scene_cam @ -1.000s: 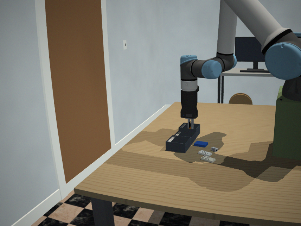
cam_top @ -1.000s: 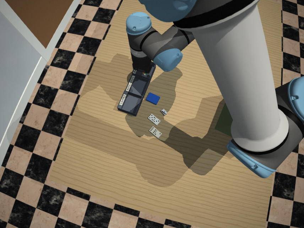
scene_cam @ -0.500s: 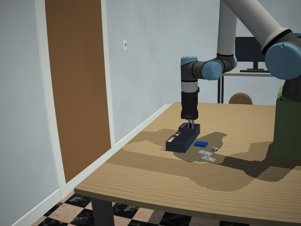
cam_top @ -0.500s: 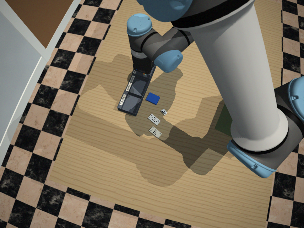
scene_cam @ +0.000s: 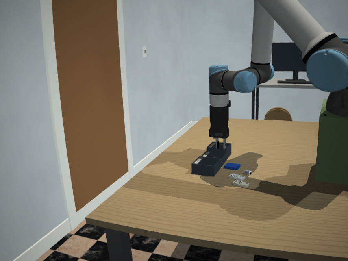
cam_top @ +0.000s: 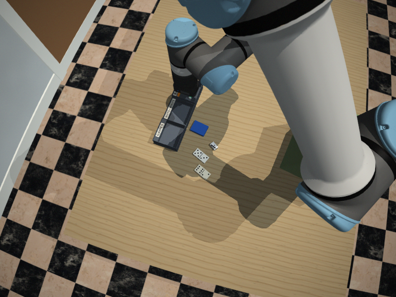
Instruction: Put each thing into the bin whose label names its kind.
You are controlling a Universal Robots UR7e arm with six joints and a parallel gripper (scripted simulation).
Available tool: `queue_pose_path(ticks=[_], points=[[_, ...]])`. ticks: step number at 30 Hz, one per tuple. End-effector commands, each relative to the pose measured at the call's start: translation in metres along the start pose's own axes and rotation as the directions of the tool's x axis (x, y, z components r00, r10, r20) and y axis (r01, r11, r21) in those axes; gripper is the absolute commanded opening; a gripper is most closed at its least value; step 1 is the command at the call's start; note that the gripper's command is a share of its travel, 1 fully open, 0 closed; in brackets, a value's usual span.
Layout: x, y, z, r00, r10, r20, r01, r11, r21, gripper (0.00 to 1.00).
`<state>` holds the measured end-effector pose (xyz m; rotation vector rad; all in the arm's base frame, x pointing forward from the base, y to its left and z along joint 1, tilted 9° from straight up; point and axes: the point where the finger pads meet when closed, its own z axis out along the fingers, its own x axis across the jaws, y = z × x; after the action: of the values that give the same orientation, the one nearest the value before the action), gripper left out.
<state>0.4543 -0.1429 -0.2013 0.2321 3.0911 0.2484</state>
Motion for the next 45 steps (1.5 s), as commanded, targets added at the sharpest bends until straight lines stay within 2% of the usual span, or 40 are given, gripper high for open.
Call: queue_pose_path(ticks=[1,29,32,42,43,45], points=[[-0.001,0.000,-0.001,1.000,0.000,0.001,0.000,1.000,0.001,0.54],[0.000,0.000,-0.030,1.000,0.000,0.001,0.000,1.000,0.001,0.54],[0.000,0.000,-0.042,1.000,0.000,0.001,0.000,1.000,0.001,0.54],[0.000,0.000,-0.042,1.000,0.000,0.001,0.000,1.000,0.001,0.54],[0.004,0.007,-0.042,0.999,-0.050,0.001,0.050,0.999,0.001,0.79],[0.012,0.022,-0.042,0.989,-0.150,0.001,0.150,0.989,0.001,0.79]])
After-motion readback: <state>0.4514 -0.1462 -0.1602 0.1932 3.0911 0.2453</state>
